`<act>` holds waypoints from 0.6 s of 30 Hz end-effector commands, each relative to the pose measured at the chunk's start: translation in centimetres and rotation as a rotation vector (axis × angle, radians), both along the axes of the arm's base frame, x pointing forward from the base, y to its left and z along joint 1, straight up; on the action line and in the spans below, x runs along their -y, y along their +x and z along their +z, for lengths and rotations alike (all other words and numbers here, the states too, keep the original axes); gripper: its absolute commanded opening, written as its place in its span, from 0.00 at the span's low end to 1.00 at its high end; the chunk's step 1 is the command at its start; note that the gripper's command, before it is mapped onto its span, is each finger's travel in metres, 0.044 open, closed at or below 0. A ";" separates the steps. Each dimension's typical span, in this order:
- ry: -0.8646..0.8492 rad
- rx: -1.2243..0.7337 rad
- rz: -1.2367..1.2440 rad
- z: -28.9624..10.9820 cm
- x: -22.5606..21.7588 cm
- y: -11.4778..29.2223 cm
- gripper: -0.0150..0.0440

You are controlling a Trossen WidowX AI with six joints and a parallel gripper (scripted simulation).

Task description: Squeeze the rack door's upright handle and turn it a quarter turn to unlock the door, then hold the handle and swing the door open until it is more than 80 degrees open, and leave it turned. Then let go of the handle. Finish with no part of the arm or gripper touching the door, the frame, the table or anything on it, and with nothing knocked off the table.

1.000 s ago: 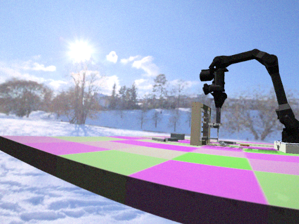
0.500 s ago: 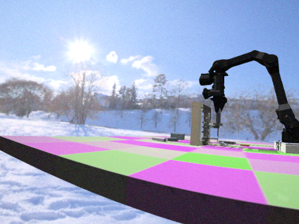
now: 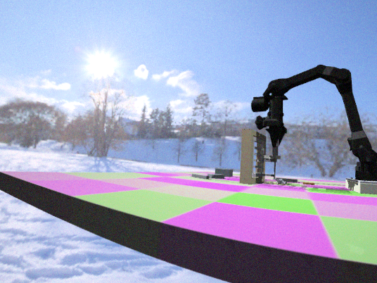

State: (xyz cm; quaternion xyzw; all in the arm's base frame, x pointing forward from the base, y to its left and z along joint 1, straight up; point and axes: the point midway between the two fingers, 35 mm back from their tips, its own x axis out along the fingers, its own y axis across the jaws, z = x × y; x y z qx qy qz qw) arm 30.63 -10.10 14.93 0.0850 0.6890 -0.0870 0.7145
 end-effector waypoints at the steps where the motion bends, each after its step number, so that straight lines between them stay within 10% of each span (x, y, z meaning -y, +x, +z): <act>1: -0.002 -0.006 -0.004 -0.2 0.0 -0.1 0.48; 18: -0.002 -0.006 -0.004 -0.2 0.0 -0.1 0.29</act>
